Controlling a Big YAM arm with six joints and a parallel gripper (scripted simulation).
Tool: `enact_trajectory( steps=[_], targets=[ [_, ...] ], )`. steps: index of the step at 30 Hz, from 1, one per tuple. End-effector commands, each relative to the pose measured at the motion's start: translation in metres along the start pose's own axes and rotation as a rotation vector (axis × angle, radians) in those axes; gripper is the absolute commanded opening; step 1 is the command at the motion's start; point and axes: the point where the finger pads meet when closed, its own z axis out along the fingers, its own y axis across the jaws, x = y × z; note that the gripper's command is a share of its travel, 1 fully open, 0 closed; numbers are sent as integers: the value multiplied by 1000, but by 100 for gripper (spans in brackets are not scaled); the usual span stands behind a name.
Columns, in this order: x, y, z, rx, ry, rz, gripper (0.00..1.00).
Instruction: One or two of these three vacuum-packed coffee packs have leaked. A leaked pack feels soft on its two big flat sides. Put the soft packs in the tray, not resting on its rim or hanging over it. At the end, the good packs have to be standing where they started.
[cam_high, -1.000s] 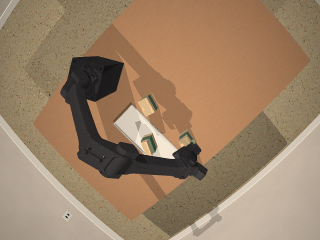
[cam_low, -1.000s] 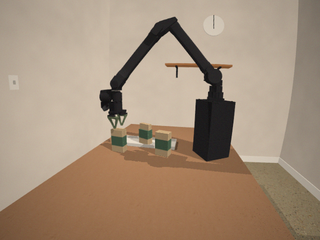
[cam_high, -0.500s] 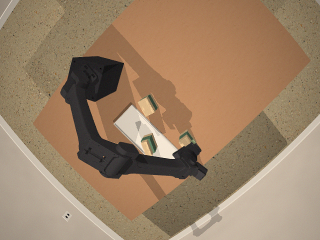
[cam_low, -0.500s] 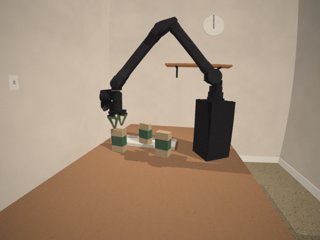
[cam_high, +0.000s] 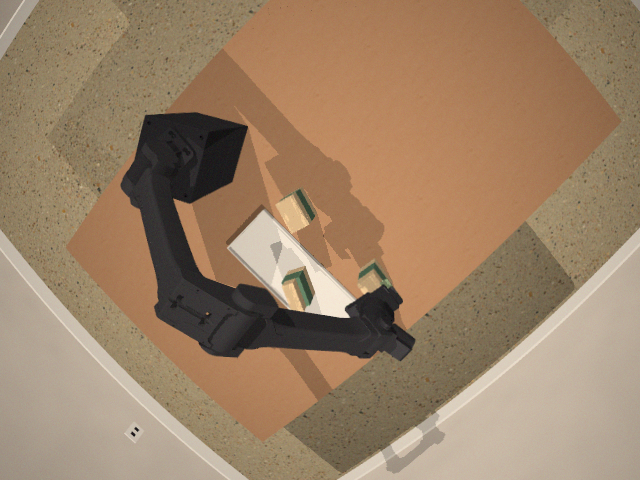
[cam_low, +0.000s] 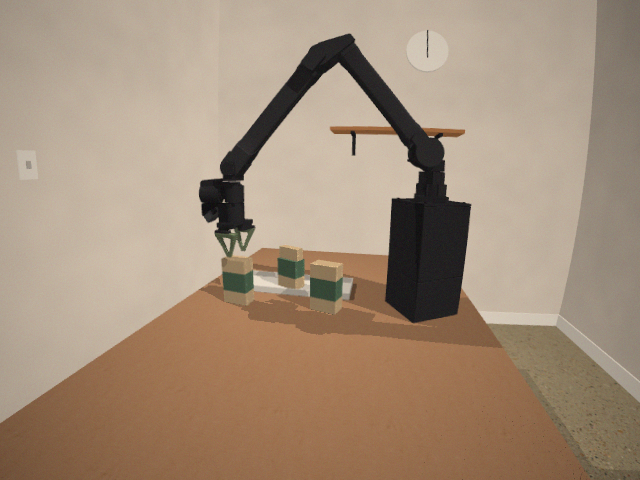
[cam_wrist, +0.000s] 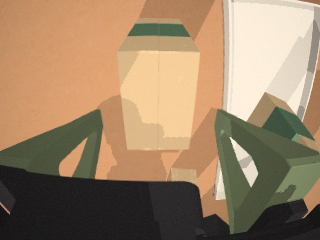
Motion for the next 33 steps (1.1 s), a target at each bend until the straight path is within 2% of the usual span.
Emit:
enact_trajectory(
  steps=[1,19,23,32,33],
  targets=[
    [-9,5,-7,-5,-17,12,78],
    [-5,6,-7,-5,-18,9,78],
    [-2,5,8,-2,-6,9,78],
    [-17,9,12,-9,-33,9,78],
    [0,5,21,0,2,9,78]
  ],
)
